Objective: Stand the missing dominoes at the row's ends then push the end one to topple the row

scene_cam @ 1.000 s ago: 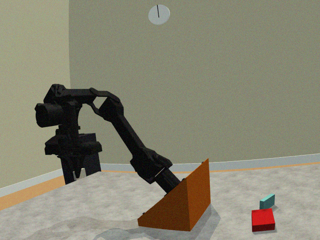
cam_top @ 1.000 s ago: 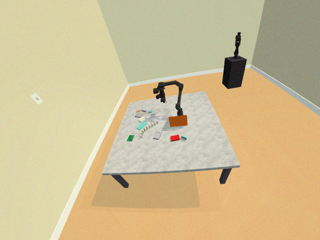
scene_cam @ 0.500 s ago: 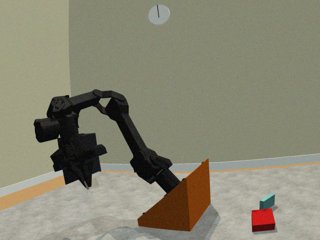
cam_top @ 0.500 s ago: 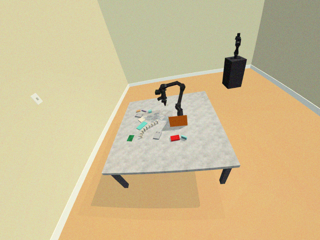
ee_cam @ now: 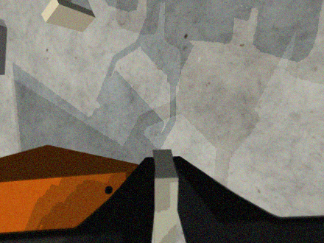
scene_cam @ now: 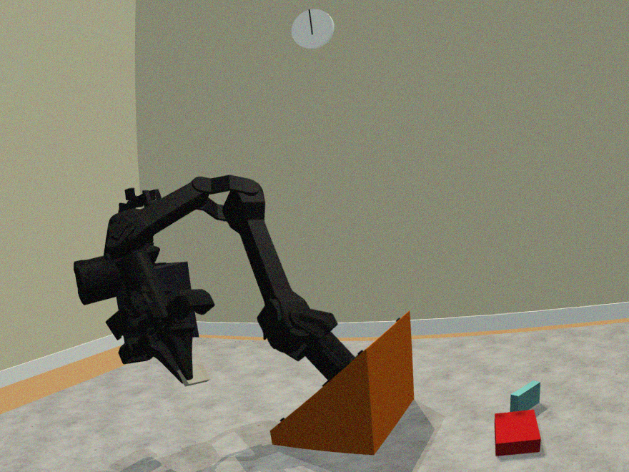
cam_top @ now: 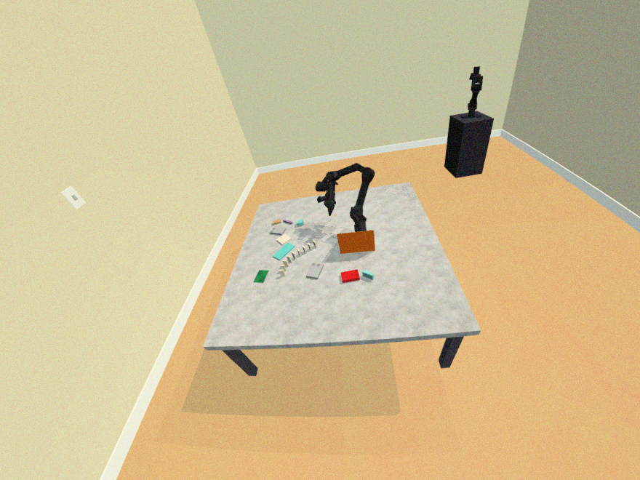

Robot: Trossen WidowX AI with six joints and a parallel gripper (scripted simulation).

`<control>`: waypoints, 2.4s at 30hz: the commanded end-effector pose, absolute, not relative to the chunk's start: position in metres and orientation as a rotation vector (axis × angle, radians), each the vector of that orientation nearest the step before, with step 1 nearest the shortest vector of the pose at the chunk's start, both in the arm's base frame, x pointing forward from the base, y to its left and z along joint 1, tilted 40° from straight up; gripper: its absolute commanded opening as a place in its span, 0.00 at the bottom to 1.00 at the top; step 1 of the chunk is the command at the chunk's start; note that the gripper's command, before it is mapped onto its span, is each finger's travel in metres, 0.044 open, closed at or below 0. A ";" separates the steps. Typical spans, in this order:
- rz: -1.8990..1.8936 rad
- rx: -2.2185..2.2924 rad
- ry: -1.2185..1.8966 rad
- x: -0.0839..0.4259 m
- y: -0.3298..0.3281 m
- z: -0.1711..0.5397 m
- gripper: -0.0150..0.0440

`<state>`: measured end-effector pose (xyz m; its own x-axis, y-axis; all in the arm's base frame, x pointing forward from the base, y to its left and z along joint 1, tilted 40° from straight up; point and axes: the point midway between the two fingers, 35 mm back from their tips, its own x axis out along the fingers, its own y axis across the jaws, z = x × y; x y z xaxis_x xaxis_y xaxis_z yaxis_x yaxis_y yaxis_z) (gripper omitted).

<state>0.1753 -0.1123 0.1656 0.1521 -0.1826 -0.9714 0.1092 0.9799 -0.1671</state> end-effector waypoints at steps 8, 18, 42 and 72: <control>-0.100 -0.003 1.225 0.180 -0.114 0.155 0.30; -0.028 0.000 1.033 0.185 -0.118 0.154 0.30; 0.026 -0.206 0.545 0.183 -0.134 0.173 0.30; -0.049 -0.718 0.076 0.148 -0.132 0.204 0.30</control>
<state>0.1502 -0.1343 0.2042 0.9941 -0.0780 -0.0760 0.0116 0.7699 -0.6381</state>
